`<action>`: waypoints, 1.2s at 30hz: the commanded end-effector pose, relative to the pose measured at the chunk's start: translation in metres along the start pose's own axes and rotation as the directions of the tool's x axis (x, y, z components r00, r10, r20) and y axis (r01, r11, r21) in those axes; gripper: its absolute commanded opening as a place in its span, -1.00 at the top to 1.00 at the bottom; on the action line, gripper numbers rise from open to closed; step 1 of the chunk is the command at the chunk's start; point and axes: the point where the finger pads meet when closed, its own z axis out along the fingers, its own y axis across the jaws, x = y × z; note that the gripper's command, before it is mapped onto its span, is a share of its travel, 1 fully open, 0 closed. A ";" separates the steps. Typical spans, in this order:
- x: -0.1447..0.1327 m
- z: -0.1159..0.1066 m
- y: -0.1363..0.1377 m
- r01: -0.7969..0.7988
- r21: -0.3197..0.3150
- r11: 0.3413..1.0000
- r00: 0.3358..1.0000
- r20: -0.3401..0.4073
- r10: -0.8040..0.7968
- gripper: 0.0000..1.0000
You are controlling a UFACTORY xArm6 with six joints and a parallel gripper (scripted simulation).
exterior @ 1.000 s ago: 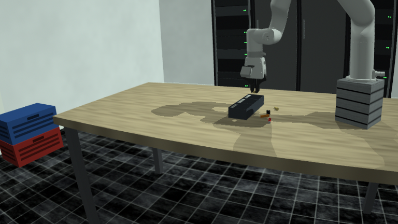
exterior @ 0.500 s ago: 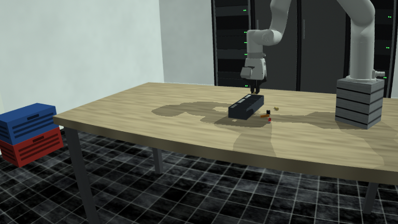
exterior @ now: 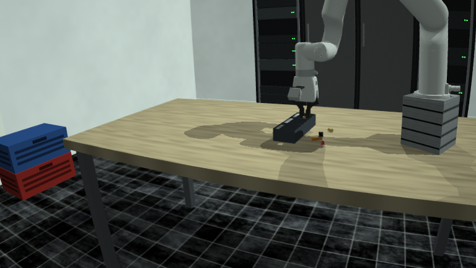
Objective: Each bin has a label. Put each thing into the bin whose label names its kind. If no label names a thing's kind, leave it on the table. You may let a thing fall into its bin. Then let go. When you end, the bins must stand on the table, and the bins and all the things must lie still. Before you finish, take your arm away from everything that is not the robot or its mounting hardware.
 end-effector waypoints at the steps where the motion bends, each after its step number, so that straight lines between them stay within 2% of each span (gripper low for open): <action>1: 0.000 0.003 0.002 0.000 -0.004 1.000 1.000 0.000 0.000 1.00; 10: 0.000 0.018 0.002 0.000 -0.004 1.000 1.000 0.000 0.000 1.00; 22: 0.000 0.018 0.002 0.000 -0.004 1.000 1.000 0.000 0.000 1.00; 23: 0.000 0.018 0.002 0.000 -0.004 1.000 1.000 0.000 0.000 0.39; 36: 0.000 0.018 0.002 0.000 -0.004 1.000 1.000 0.000 0.000 0.39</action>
